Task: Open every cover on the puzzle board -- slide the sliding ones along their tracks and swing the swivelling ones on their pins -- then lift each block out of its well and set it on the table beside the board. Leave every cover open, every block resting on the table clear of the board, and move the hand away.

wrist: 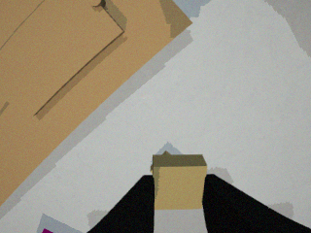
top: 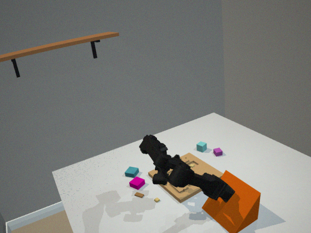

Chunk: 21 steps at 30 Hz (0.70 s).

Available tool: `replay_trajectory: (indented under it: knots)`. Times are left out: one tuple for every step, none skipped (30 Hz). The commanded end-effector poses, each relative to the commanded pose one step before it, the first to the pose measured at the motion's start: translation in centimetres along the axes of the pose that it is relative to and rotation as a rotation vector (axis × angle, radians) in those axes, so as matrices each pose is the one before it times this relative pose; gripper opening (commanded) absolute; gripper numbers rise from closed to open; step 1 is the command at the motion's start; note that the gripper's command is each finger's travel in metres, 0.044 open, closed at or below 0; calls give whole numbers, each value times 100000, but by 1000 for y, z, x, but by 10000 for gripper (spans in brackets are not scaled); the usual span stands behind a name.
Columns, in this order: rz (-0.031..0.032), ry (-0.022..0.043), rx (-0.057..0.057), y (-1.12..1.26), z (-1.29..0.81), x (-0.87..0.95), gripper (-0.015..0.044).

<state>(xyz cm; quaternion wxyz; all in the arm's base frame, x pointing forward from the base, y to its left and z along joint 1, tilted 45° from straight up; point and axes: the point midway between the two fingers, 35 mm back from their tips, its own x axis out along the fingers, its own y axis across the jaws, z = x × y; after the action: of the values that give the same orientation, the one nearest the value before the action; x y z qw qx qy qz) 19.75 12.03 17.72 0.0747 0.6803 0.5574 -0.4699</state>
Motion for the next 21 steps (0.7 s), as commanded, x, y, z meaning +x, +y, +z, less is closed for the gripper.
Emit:
replay_trajectory:
  knots:
    - [-1347,539,450,-2024,-302,43,80]
    - [-158,124,-14,-387,-53,-12,80]
    - [-166,126,-13,-387,-46,-12,80]
    - [-174,129,-13,-388,-40,-13,80]
    - [-183,131,-13,-388,-34,-13,80]
    - [-191,134,-12,-387,-28,-14,80]
    - [-163,111,-10,-318,-18,-12,80]
    - [-101,67,-6,-191,-9,-7,80]
    - [-34,23,-2,-64,-3,-2,80]
    - [0,0,0,0,0,0,80]
    - [0,0,0,0,0,0,80]
    - [7,-16,-3,7,-1,26,80]
    - [22,-46,-10,22,-3,79,80]
    - [36,-75,-16,36,-6,132,80]
    - [43,-87,-19,42,-7,159,80]
    - [42,-83,-19,41,-7,159,80]
    - [41,-80,-18,39,-8,160,80]
    - [41,-77,-18,38,-8,160,80]
    - [40,-73,-18,36,-8,160,80]
    - [39,-70,-17,35,-8,160,80]
    - [38,-67,-17,34,-8,161,80]
